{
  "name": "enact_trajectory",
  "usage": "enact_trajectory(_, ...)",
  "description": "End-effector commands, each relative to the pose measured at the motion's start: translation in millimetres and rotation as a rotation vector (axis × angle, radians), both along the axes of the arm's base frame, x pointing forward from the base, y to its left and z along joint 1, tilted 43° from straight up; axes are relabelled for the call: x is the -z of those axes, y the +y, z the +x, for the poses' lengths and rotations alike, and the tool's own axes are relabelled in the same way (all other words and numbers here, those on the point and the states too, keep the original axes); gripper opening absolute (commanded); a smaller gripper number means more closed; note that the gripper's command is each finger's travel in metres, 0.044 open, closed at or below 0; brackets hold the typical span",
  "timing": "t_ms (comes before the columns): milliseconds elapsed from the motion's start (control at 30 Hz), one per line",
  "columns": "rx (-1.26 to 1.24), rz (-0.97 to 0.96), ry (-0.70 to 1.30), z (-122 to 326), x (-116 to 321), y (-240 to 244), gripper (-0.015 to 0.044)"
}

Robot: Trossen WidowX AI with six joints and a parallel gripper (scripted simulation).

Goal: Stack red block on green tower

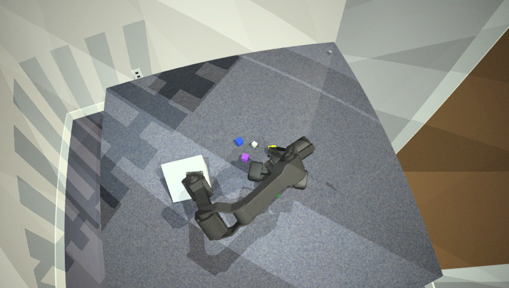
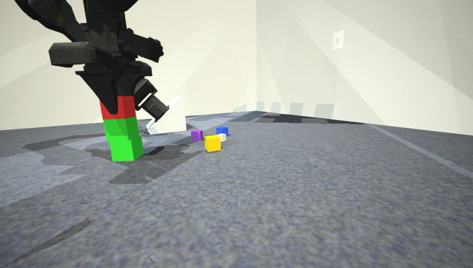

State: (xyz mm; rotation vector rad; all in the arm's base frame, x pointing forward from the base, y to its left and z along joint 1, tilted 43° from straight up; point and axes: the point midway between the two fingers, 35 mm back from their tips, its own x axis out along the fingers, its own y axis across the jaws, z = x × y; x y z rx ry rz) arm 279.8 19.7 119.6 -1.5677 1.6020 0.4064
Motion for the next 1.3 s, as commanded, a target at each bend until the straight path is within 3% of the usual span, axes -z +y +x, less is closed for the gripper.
enact_trajectory(0, -0.003, -0.003, 0.001, 0.3, 0.2, -0.9, 0.0)
enact_trajectory(167, -0.003, -0.003, 0.001, -0.2, -2.5, 2.0, 0.0)
enact_trajectory(733, -0.001, 0.0, 0.0, 0.0, -0.1, 0.1, 0.044)
enact_trajectory(1267, -0.001, 0.0, 0.0, 0.0, -0.1, 0.1, 0.044)
